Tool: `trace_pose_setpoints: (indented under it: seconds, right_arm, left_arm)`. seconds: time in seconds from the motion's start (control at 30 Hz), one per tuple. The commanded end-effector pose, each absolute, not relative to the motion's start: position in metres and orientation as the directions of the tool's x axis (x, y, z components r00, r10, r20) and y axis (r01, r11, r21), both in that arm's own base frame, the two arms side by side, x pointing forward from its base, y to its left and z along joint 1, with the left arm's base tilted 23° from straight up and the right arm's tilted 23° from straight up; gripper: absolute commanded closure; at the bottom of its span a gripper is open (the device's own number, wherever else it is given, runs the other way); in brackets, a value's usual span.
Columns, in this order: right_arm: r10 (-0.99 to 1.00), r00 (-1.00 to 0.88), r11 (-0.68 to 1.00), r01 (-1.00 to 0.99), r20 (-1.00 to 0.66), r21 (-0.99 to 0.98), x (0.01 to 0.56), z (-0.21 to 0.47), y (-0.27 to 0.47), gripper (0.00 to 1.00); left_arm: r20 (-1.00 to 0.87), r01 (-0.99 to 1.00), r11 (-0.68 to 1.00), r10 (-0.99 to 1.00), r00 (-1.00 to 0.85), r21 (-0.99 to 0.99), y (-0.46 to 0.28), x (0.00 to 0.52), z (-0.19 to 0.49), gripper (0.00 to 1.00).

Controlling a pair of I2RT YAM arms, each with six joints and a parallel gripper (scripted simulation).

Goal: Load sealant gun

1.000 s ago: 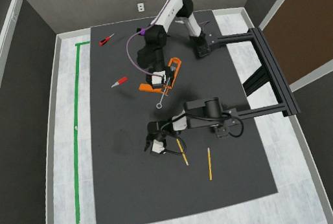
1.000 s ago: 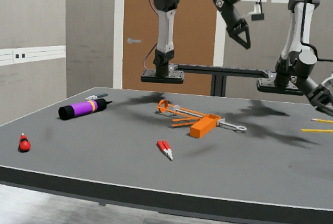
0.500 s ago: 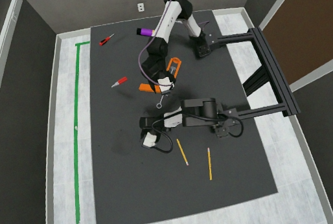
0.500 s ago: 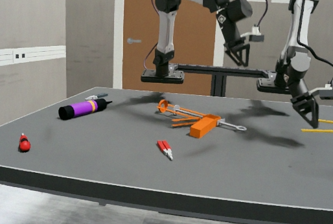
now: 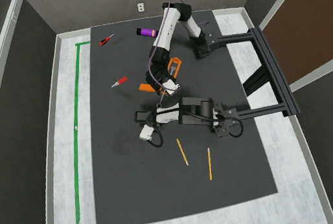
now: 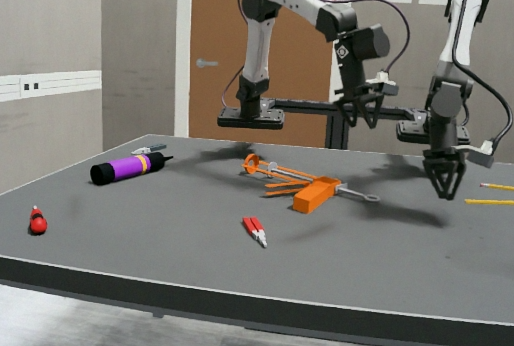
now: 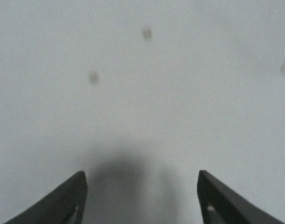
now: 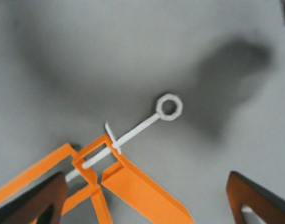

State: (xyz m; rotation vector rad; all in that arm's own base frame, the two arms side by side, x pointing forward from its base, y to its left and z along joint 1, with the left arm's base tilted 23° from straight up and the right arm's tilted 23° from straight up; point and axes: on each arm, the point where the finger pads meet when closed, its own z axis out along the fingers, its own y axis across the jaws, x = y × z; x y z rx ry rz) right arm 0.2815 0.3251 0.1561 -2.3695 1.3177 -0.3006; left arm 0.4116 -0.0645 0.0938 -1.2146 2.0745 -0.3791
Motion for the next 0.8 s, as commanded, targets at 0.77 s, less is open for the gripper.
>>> trace_pose_setpoints:
  seconds: [0.77]
  right_arm:
    - [-0.449, 0.808, -0.893, -0.421, 0.382, -0.158, 0.294, 0.057, 0.265, 0.08]
  left_arm:
    - [0.075, -0.81, 0.522, -0.827, -0.557, -0.266, -0.17, 0.318, 0.091, 0.38]
